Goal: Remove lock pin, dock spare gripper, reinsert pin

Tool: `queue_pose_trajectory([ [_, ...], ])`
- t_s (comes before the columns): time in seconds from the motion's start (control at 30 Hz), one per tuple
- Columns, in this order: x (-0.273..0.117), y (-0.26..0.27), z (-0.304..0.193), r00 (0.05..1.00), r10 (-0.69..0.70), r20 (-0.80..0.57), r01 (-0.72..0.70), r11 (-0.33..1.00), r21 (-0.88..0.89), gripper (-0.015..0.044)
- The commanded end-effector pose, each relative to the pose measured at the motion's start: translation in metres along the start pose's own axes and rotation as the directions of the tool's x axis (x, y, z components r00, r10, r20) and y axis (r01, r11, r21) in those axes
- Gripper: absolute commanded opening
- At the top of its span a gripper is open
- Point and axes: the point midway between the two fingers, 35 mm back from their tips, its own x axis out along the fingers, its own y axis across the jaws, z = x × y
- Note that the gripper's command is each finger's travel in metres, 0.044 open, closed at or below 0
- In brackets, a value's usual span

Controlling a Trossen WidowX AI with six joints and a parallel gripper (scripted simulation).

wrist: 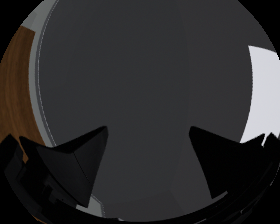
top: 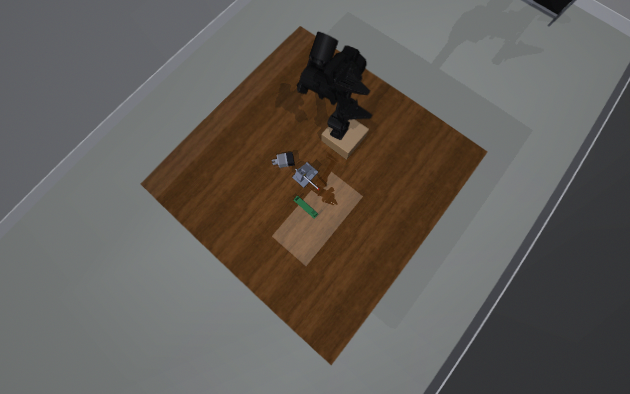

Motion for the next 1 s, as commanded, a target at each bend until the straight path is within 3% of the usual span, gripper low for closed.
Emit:
queue_pose_trajectory([
  [0.0,0.0,0.0,-0.002,1.0,-0.004,-0.005,0.004,1.0,0.002,0.0374],
  [0.1,0.0,0.001,-0.018,0.998,-0.039,-0.053,0.04,0.999,0.02,0.03],
  [0.43,-0.001,0.038,-0.113,0.944,-0.052,-0.326,0.146,0.951,0.273,0.03],
  [0.7,-0.014,0.126,-0.195,0.794,0.185,-0.579,0.189,0.83,0.525,0.03],
  [0.97,-0.042,0.226,-0.228,0.566,0.516,-0.643,0.171,0.689,0.704,0.03],
])
